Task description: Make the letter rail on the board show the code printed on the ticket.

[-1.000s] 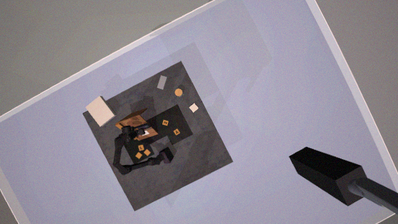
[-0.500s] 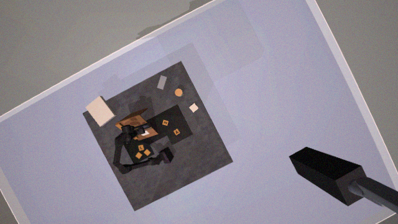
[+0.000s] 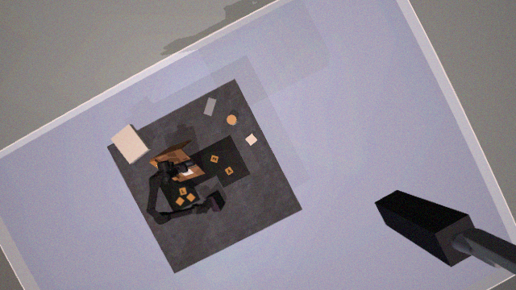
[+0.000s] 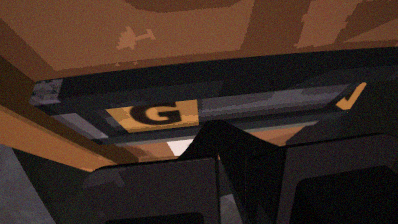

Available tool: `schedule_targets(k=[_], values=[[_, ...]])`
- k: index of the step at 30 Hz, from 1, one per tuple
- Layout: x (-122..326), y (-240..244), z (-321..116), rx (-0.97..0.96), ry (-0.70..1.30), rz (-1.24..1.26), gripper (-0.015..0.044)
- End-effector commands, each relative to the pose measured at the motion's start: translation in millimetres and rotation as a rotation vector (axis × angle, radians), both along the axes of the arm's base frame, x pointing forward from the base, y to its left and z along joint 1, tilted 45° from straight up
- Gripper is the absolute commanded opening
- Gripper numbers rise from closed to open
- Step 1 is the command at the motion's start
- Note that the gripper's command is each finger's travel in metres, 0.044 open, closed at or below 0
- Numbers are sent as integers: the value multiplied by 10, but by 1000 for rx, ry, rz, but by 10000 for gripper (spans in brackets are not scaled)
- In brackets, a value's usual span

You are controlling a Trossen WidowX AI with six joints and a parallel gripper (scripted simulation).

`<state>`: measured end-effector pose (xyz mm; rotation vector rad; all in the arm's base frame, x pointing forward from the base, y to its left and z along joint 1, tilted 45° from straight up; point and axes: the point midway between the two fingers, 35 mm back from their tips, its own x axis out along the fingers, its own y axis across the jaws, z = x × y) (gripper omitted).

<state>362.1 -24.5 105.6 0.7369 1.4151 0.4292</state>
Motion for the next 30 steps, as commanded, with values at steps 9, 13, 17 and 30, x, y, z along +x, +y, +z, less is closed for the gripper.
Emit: schedule_targets(k=[9, 13, 17, 30], values=[[66, 16, -31, 3, -1, -4, 0], [81, 24, -41, 3, -2, -4, 0], [97, 31, -51, 3, -2, -4, 0], [113, 48, -61, 3, -2, -4, 0]])
